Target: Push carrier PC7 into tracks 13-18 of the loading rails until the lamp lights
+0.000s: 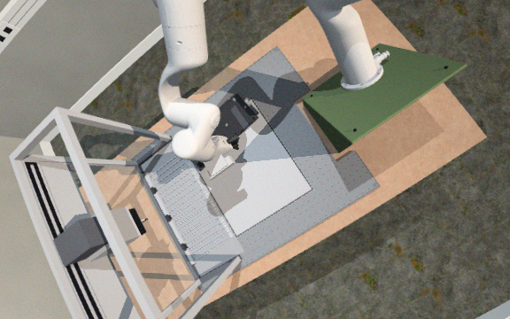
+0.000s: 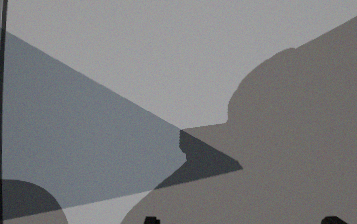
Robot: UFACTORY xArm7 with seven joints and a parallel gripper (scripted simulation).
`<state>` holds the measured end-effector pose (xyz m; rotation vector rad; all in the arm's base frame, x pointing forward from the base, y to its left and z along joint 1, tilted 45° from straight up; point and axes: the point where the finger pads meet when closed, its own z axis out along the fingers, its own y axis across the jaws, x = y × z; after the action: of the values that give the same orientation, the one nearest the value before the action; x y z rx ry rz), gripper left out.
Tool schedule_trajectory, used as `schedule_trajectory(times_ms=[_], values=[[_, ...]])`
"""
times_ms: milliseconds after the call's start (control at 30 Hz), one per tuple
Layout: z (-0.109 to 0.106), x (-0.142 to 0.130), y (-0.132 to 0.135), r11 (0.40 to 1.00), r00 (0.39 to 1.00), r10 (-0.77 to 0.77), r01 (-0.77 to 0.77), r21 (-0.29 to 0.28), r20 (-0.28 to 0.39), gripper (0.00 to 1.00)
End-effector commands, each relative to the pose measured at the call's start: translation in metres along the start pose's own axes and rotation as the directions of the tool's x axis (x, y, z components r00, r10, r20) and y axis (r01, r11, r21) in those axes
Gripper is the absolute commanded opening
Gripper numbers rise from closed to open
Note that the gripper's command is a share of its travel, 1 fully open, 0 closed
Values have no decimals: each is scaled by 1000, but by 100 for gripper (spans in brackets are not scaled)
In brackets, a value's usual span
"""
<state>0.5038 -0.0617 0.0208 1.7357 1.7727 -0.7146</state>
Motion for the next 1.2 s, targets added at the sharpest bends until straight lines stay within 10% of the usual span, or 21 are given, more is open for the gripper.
schedule_trajectory(times_ms=[0,1167], values=[[-9,1,1,1000,1000,-1,1,-5,-2,100],[-44,-14,1,1000,1000,-1,1,-5,-2,100]])
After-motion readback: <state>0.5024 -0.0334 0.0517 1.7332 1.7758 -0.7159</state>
